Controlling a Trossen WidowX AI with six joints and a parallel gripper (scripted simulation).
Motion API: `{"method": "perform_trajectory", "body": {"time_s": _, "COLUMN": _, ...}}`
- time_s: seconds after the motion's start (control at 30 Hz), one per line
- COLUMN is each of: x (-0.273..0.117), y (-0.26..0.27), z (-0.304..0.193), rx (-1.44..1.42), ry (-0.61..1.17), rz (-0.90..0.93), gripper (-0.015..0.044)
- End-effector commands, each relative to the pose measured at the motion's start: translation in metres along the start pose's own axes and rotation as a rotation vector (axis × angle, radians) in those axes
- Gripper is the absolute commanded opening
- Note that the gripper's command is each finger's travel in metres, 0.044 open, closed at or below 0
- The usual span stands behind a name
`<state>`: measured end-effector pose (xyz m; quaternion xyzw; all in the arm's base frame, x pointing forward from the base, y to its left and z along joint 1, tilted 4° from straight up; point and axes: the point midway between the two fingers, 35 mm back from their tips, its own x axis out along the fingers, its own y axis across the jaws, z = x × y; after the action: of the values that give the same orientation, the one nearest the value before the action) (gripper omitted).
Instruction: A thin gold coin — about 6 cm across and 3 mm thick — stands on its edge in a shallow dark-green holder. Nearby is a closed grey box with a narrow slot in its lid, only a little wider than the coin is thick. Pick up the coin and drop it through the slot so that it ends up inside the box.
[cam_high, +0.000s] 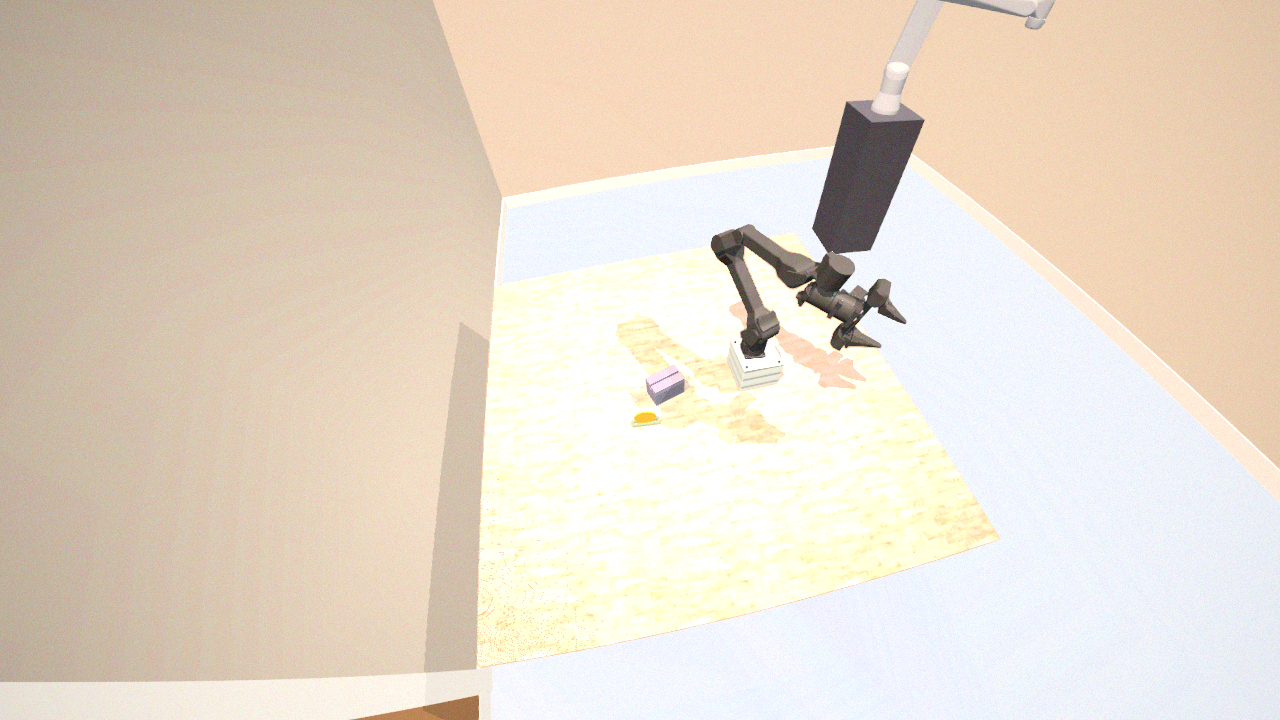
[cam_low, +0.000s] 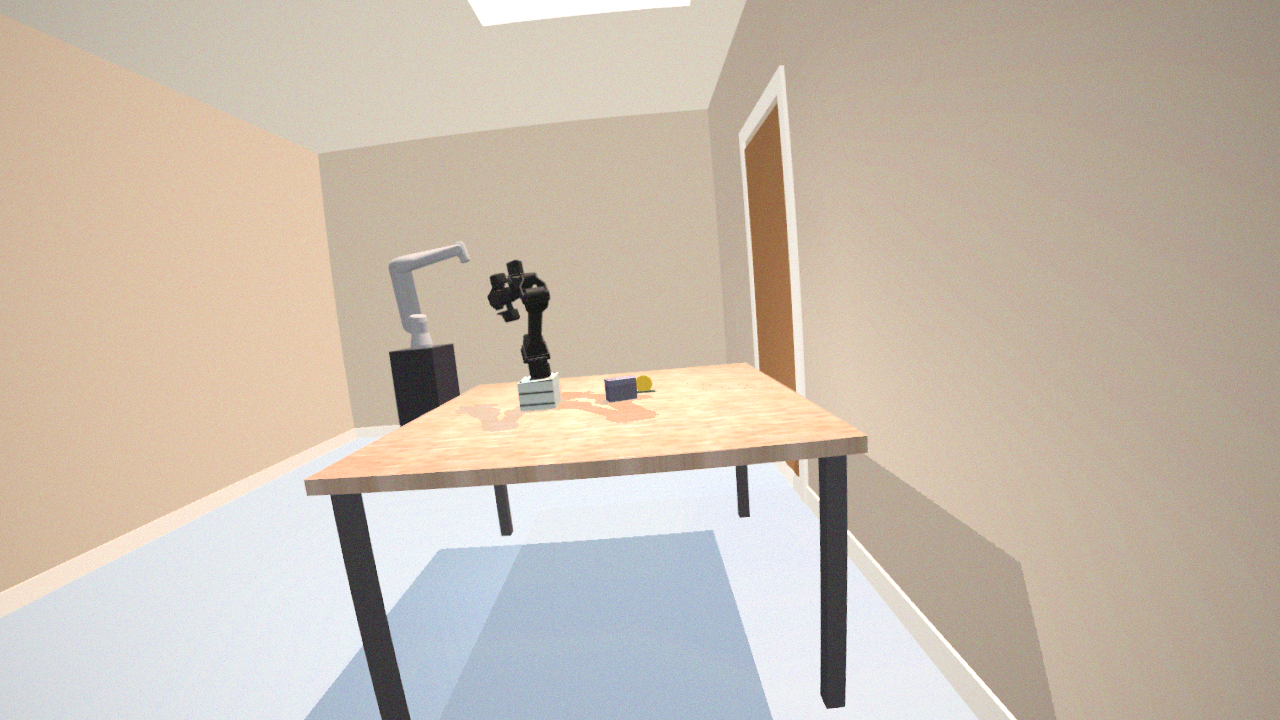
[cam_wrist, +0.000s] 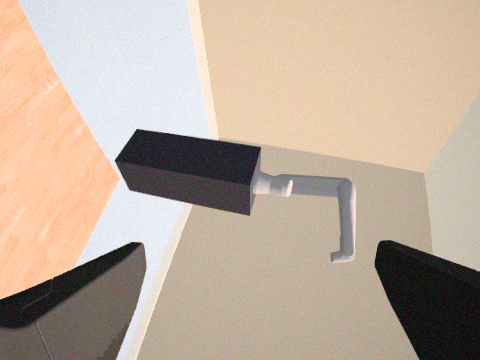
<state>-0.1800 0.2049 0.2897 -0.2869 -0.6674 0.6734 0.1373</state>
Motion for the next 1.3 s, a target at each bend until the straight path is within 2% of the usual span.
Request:
{"method": "perform_trajectory", "body": {"time_s": 0.0, "x": 0.0, "y": 0.001, "z": -0.003, "rx": 0.006, "ry": 0.009, "rz": 0.006, "gripper": 0.0374}}
{"method": "perform_trajectory", "body": {"time_s": 0.27, "x": 0.0, "y": 0.033, "z": -0.088, "rx": 0.401, "ry": 0.301, "rz": 0.158, "gripper": 0.0164}}
{"method": "perform_trajectory", "body": {"time_s": 0.5, "x": -0.035, "y": 0.077, "z": -0.177, "rx": 0.935, "ry": 0.656, "rz": 0.203, "gripper": 0.0161}}
{"method": "perform_trajectory", "body": {"time_s": 0.8, "x": -0.128, "y": 0.153, "z": -0.265, "rx": 1.653, "ry": 1.186, "rz": 0.072, "gripper": 0.0161}}
{"method": "perform_trajectory", "body": {"time_s": 1.03, "x": -0.219, "y": 0.215, "z": -0.293, "rx": 2.097, "ry": 1.588, "rz": -0.159, "gripper": 0.0161}}
{"method": "perform_trajectory", "body": {"time_s": 1.27, "x": -0.297, "y": 0.268, "z": -0.289, "rx": 2.415, "ry": 1.921, "rz": -0.441, "gripper": 0.0161}}
